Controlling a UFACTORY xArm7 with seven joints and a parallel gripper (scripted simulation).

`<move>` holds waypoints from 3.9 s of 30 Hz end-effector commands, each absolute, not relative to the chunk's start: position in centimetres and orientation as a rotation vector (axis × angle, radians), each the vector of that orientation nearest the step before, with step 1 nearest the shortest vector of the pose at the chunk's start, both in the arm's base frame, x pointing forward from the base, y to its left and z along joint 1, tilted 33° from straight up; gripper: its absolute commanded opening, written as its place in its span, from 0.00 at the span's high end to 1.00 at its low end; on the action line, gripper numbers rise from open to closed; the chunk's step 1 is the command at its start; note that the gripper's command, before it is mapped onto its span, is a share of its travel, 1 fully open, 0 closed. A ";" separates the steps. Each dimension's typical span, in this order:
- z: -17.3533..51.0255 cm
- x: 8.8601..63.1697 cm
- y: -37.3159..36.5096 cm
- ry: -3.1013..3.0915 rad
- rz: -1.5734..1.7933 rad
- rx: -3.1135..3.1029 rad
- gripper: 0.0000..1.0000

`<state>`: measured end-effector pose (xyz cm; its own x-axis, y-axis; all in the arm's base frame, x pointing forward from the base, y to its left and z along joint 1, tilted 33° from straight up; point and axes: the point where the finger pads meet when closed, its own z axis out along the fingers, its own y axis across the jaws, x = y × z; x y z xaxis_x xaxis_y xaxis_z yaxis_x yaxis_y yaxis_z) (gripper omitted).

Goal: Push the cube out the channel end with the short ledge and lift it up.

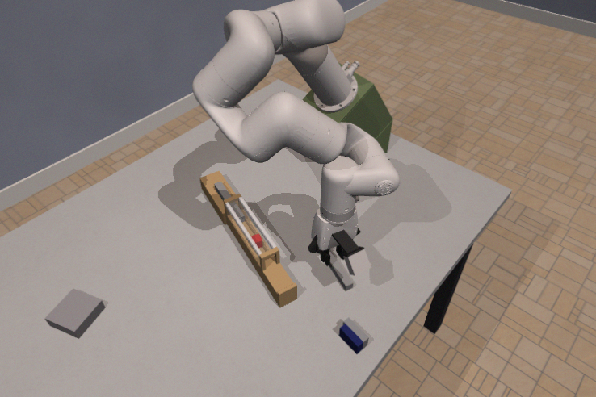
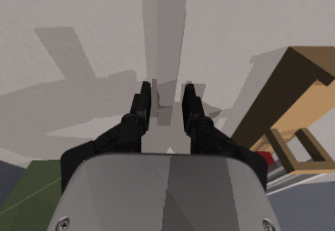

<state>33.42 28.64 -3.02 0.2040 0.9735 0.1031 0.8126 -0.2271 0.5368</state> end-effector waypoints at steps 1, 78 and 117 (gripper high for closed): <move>-3.0 33.4 28.8 1.672 0.611 2.120 0.62; -4.6 34.4 28.8 1.672 0.611 2.120 1.00; 4.5 28.5 29.0 1.672 0.611 2.120 1.00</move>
<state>28.60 28.88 4.36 0.2036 0.9735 0.1038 0.8125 -0.2272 0.5369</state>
